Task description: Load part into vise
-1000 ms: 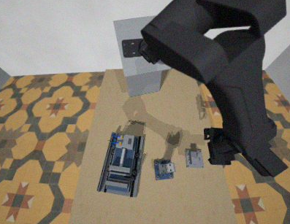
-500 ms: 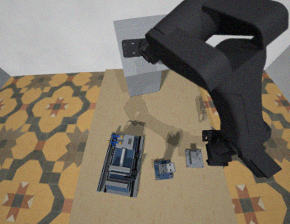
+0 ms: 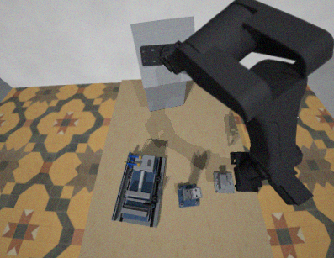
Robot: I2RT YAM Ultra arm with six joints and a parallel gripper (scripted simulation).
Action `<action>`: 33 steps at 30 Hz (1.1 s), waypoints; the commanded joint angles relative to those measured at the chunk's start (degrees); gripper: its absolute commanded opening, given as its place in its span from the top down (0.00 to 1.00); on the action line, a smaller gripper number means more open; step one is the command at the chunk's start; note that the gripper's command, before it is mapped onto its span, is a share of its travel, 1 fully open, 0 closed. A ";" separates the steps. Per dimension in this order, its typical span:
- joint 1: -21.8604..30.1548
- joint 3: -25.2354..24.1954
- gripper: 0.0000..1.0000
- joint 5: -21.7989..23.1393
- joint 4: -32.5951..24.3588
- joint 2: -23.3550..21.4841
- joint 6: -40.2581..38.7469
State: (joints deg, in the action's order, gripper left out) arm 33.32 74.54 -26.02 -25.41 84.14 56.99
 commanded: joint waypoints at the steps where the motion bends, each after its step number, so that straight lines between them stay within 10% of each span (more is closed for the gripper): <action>1: -0.77 1.90 0.19 1.41 1.92 1.45 1.03; 33: -5.37 5.21 0.19 5.25 11.04 12.79 3.82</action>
State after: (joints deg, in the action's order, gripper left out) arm 28.60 77.36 -21.96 -15.97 95.77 59.96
